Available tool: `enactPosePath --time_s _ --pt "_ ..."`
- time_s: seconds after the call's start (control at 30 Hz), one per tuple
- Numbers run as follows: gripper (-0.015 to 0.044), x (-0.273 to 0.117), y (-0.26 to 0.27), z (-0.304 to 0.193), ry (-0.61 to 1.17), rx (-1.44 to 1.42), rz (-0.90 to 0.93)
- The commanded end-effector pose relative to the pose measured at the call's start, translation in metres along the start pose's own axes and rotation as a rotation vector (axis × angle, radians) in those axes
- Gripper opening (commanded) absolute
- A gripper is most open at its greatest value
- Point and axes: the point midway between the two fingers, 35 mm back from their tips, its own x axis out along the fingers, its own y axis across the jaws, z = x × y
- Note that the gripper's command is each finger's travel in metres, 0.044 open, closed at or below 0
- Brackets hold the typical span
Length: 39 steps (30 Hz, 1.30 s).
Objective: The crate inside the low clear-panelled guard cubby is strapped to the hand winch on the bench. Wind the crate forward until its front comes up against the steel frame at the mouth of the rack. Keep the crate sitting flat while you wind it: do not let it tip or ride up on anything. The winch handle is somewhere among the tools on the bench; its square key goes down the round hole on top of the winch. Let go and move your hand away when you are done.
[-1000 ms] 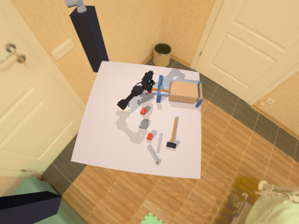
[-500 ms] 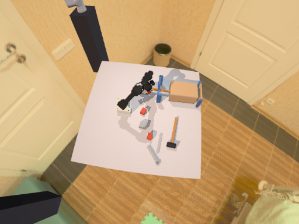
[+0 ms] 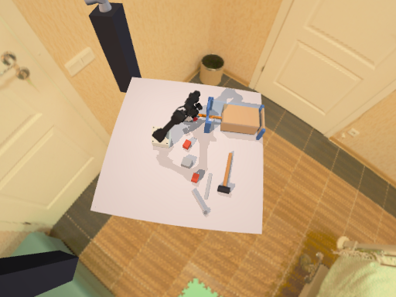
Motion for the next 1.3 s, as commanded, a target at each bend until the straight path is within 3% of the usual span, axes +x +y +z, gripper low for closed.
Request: enactPosePath --time_s 0.0,0.77,1.27 --pt "0.0 0.004 0.0003 0.0001 0.003 0.004 -0.004" --pt "0.0 0.004 -0.0035 -0.0001 0.002 0.088 -0.011" --pt "0.0 0.0044 0.0023 0.0 0.003 -0.054 0.002"
